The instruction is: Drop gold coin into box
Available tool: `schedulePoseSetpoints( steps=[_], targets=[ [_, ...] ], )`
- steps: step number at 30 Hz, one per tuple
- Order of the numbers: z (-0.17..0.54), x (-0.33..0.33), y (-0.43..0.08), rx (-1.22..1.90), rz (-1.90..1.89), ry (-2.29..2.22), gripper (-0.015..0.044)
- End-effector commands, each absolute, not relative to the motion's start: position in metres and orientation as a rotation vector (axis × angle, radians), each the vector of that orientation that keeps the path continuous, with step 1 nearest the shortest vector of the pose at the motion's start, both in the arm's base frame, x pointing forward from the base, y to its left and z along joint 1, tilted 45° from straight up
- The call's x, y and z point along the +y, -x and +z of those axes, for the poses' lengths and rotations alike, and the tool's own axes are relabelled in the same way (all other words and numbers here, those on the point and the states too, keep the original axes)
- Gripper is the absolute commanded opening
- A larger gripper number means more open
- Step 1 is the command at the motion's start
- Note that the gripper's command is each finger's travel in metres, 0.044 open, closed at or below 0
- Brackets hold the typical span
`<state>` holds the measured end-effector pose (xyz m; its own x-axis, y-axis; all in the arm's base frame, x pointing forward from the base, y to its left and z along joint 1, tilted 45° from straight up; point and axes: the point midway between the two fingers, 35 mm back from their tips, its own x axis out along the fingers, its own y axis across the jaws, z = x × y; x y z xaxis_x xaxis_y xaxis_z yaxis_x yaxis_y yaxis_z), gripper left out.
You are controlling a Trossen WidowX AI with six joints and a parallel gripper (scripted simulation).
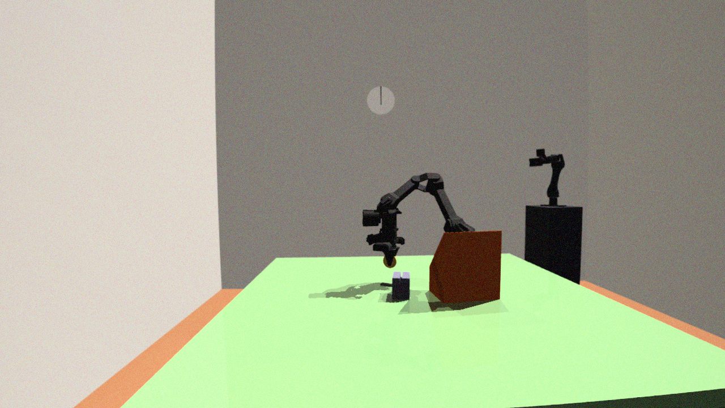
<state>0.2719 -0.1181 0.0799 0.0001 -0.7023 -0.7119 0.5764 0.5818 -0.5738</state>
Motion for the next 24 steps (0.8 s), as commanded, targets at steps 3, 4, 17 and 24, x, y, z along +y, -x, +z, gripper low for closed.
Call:
schedulePoseSetpoints(
  steps=[3, 4, 17, 24],
  targets=[
    [0.0941, -0.1077, -0.2708, 1.195, -1.015, 0.127, 0.0],
    [0.096, -0.1061, -0.2704, 1.195, -1.016, 0.128, 0.0],
    [0.0992, -0.1036, -0.2721, 1.031, -1.181, -0.105, 0.0],
    [0.0995, -0.1036, -0.274, 0.883, -1.303, -0.297, 0.0]
  ],
)
